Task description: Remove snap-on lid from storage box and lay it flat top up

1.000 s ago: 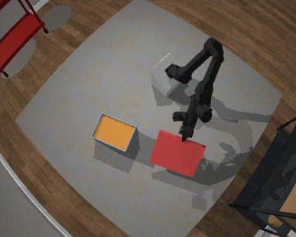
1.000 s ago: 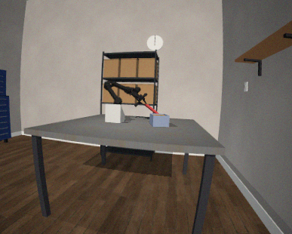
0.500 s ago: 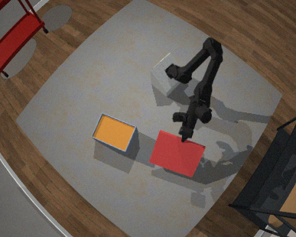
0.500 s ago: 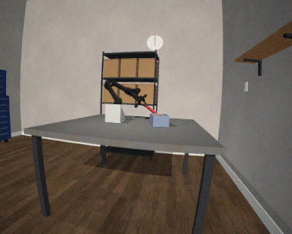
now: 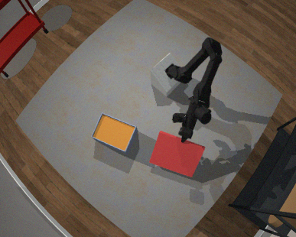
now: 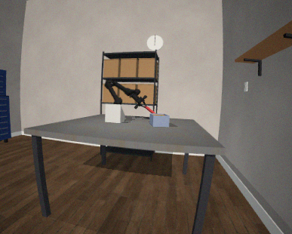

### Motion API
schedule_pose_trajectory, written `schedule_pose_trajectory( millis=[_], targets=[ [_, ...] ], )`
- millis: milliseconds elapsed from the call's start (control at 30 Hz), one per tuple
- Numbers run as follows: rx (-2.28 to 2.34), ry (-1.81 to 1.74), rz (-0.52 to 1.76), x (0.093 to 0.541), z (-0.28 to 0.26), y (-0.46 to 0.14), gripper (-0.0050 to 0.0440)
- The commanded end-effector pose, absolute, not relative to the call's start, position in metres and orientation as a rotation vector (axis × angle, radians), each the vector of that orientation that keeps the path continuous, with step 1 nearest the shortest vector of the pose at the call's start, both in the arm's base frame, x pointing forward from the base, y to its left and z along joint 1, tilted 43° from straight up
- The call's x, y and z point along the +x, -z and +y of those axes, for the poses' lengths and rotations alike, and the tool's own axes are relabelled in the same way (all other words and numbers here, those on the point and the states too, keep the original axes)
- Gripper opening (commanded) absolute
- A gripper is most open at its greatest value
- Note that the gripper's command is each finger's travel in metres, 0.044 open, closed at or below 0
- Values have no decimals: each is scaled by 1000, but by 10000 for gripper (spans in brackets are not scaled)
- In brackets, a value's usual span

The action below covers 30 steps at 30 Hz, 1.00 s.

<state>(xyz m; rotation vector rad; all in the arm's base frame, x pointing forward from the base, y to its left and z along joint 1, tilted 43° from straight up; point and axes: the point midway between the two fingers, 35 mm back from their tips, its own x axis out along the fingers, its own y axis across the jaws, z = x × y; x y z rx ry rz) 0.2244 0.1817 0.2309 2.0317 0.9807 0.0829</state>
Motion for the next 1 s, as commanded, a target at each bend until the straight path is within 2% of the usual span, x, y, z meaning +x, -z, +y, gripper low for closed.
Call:
schedule_pose_trajectory(
  millis=[0,967],
  targets=[
    [2037,-72,971,226,183,-226,-50],
    [2037,-72,971,225,199,-209,-50]
  ],
)
